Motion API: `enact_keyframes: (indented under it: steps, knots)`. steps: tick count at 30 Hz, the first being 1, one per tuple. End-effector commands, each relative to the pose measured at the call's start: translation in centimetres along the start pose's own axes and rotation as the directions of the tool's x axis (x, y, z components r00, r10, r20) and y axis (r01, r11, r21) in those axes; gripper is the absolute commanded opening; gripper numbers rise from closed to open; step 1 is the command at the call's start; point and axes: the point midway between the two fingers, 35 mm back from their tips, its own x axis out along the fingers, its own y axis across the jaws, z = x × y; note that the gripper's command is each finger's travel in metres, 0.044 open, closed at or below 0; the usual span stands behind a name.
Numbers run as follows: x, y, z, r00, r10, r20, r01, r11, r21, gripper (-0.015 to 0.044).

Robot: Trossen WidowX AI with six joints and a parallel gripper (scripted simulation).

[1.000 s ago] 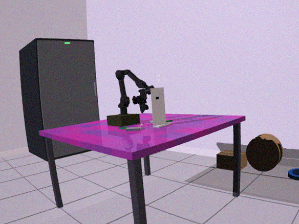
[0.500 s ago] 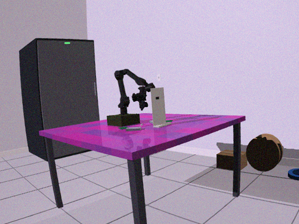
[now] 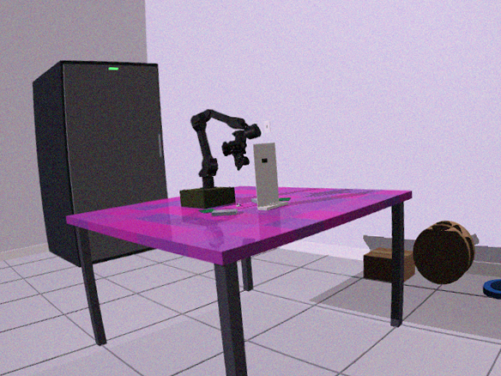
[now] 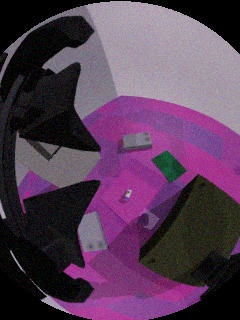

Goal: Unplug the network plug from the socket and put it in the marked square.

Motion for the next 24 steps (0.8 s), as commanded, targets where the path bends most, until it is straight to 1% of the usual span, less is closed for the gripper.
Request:
enact_keyframes:
  steps: [1, 11, 21, 22, 24]
  knots:
    - [-1.3, 0.9, -0.1, 1.0, 0.004, -0.007, -0.004, 1.0, -0.001, 0.0156]
    - [-3.9, 2.6, 0.5, 1.0, 0.005, -0.008, -0.005, 1.0, 0.001, 0.0156]
    - [-3.9, 2.6, 0.5, 1.0, 0.005, -0.008, -0.005, 1.0, 0.001, 0.0419]
    - [-3.9, 2.6, 0.5, 1.0, 0.005, -0.008, -0.005, 1.0, 0.001, 0.044]
    - [-3.9, 2.6, 0.5, 1.0, 0.005, -0.008, -0.005, 1.0, 0.001, 0.044]
